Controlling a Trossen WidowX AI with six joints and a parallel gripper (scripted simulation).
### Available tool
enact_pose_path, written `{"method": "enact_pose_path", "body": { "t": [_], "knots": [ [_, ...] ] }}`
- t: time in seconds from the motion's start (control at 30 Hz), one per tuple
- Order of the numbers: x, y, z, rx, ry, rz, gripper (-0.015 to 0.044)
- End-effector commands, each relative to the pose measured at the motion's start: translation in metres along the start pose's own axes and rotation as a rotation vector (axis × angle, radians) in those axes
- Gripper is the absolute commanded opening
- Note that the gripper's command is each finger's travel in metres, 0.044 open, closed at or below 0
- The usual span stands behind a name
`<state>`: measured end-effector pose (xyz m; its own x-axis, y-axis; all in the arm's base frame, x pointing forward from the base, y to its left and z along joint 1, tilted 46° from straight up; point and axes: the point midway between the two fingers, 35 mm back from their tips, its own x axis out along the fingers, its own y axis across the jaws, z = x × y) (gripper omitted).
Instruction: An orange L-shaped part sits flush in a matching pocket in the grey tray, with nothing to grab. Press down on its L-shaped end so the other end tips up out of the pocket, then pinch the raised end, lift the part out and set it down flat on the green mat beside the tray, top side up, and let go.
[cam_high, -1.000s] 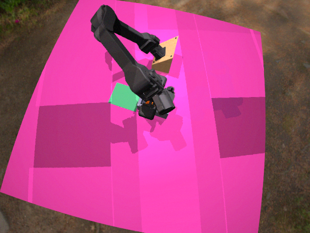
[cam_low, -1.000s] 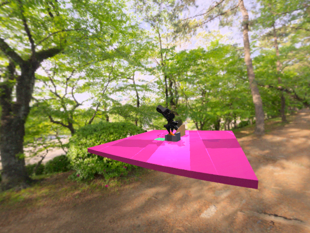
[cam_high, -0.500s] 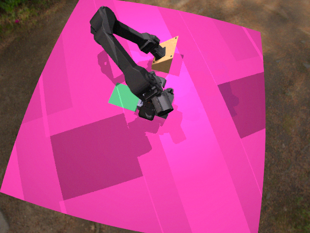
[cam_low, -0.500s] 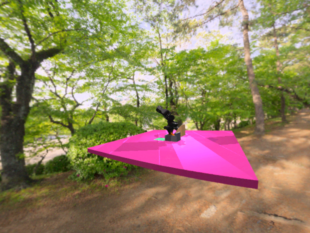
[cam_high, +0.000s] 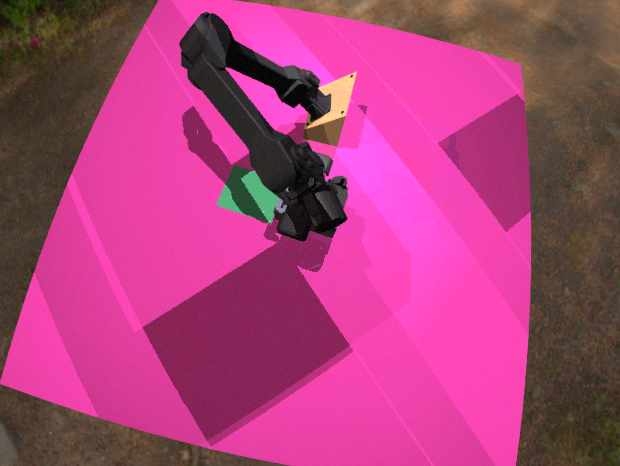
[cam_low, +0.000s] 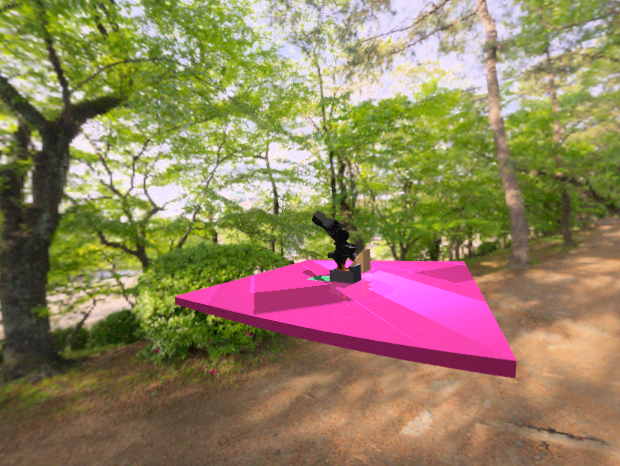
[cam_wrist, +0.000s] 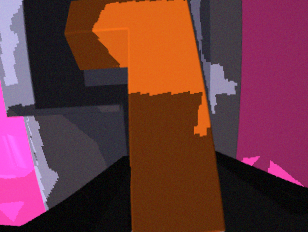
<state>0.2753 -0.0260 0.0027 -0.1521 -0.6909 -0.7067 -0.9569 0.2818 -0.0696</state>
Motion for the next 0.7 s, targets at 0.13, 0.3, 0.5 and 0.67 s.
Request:
{"method": "enact_pose_path", "body": {
  "t": [0.13, 0.3, 0.5, 0.67],
  "knots": [
    [-0.002, 0.000, 0.000, 0.001, 0.000, 0.000, 0.0000],
    [-0.009, 0.000, 0.000, -0.001, 0.002, -0.001, 0.0000],
    [-0.018, 0.000, 0.000, -0.003, 0.003, -0.002, 0.0000],
    [-0.026, 0.000, 0.000, -0.004, 0.003, -0.002, 0.0000]
  ]
}}
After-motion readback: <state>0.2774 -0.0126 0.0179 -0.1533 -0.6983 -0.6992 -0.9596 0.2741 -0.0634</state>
